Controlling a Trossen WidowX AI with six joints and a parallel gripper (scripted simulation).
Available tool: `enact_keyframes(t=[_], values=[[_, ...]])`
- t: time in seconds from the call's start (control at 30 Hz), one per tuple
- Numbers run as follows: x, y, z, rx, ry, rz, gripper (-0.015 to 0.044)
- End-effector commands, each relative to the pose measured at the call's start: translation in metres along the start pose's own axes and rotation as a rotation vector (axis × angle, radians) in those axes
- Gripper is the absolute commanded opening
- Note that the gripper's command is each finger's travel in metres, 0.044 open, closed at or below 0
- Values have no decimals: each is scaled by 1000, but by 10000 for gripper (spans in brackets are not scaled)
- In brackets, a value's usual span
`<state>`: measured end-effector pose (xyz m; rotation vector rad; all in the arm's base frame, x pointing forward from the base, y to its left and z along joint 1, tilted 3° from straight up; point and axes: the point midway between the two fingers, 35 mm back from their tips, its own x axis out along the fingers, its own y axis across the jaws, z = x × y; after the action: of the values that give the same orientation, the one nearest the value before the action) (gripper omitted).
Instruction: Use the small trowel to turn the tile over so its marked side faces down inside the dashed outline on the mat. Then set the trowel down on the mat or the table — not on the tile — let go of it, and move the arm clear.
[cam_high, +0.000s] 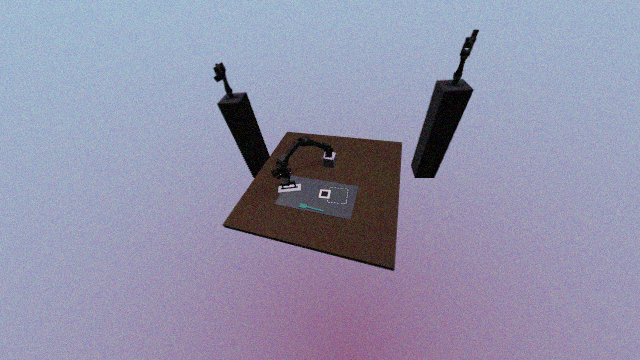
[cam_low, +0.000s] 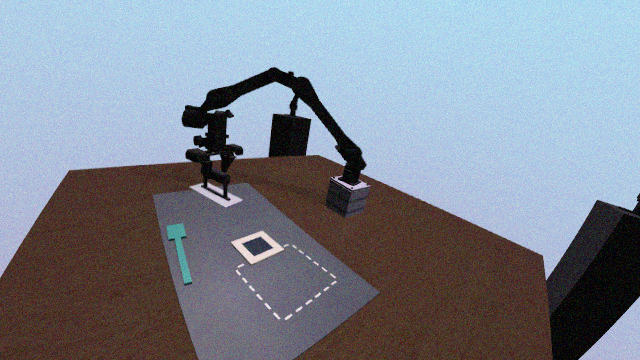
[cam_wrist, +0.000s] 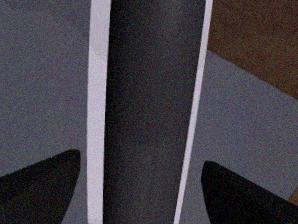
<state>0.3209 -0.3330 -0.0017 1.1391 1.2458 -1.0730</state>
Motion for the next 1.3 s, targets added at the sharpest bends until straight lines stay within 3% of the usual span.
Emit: enact_keyframes(t=[0.0,0.27,0.43,0.67,1.27], values=[[0,0,0,5,2,0,270],[0,0,0,5,2,0,270],[-42,-1,-2,25,2,0,270],[-45,-2,-2,21,2,0,270],[-45,-1,-1,-579,2,0,270]])
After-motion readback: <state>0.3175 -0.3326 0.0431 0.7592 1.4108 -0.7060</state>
